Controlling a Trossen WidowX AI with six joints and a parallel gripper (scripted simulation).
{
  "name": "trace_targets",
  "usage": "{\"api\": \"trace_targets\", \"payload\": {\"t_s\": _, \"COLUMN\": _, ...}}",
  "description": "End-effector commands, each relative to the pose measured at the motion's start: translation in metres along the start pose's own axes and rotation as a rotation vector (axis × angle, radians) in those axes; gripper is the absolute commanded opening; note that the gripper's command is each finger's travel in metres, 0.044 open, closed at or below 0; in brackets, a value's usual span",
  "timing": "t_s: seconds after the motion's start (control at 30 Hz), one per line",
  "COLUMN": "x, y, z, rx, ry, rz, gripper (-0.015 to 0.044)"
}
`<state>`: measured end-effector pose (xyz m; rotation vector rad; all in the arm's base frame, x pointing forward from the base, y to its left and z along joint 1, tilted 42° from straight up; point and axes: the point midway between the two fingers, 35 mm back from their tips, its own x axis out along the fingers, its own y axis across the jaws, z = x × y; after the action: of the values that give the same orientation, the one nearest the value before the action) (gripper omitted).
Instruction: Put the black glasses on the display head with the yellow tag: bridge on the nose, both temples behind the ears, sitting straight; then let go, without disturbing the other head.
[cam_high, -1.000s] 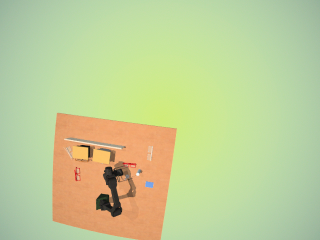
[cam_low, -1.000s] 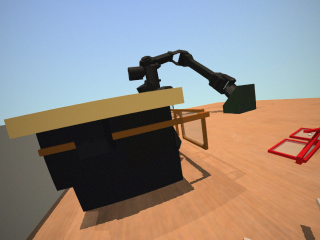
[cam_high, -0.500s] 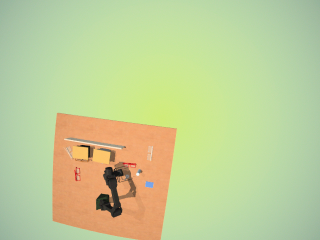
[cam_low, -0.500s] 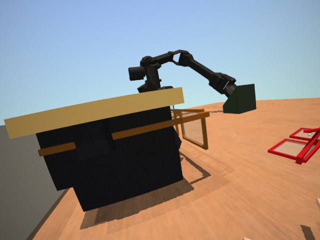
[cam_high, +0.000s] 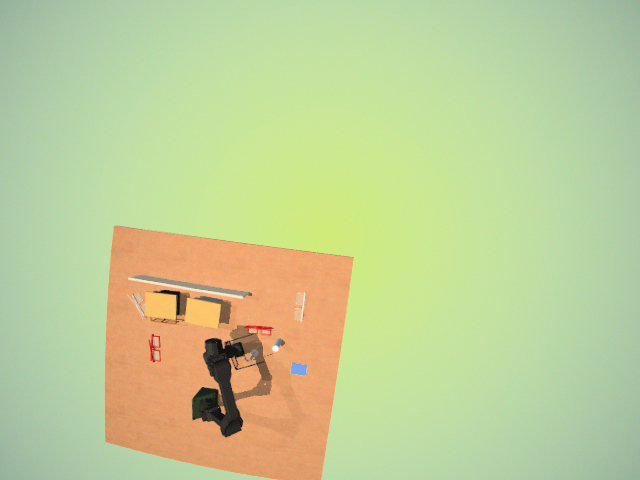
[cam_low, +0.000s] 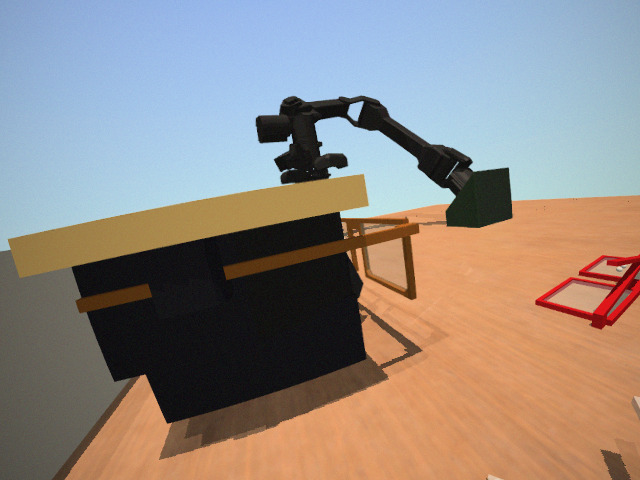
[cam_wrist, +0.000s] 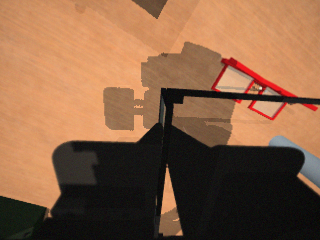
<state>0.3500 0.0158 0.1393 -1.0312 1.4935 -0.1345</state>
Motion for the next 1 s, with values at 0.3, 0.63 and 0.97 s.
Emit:
{"api": "trace_targets", "payload": {"t_s": 0.3, "x": -0.021, "y": -0.008, "z": -0.018, "rx": -0.042, "ry": -0.018, "rz": 0.051, "gripper": 0.0}}
{"api": "trace_targets", "payload": {"t_s": 0.63, "x": -0.022, "y": -0.022, "z": -0.062, "rx": -0.189, "ry": -0.088, "rz": 0.173, "gripper": 0.0}}
{"api": "trace_targets", "payload": {"t_s": 0.97, "x": -0.026, "y": -0.027, "z": -0.104, "rx": -0.334, "ry": -0.202, "rz": 0.251, "gripper": 0.0}}
